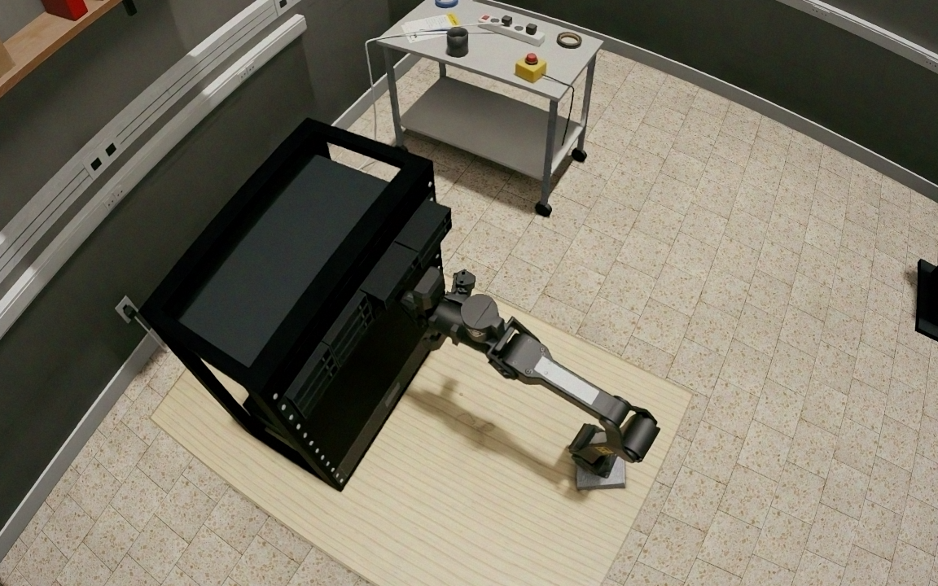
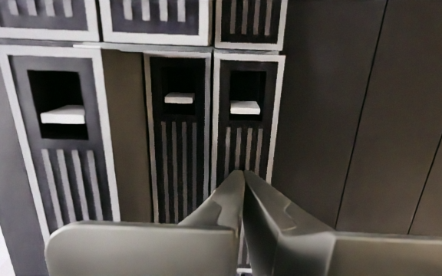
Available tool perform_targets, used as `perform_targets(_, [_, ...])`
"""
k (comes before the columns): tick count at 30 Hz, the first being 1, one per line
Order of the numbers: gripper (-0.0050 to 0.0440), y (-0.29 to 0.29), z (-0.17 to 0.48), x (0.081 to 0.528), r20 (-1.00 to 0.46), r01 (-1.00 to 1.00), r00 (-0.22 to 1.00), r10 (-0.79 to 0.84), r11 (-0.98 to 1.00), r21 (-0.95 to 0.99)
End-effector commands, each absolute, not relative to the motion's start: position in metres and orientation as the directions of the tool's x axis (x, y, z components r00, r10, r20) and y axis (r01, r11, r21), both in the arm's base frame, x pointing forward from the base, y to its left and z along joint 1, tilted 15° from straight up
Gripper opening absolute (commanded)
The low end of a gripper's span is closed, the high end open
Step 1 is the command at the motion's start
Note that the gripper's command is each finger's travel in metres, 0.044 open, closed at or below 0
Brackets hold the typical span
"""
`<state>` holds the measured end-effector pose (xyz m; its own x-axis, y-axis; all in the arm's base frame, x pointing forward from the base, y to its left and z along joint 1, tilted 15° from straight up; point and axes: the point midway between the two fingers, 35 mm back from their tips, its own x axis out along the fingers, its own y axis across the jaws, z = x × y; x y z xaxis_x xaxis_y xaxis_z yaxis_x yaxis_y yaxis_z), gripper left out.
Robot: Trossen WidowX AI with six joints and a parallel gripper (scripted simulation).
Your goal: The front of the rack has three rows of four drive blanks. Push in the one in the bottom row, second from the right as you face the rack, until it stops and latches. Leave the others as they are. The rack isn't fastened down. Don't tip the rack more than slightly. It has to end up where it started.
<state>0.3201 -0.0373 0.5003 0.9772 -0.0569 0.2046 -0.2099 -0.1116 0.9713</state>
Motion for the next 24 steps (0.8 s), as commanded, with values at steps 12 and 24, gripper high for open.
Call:
perform_targets(12, [-0.0050,-0.0349,0.5129,0.3210,0.233,-0.237,0.971,-0.050,-0.105,0.966])
perform_targets(24, [-0.0050,-0.0349,0.5129,0.3210,0.233,-0.237,0.971,-0.050,-0.105,0.966])
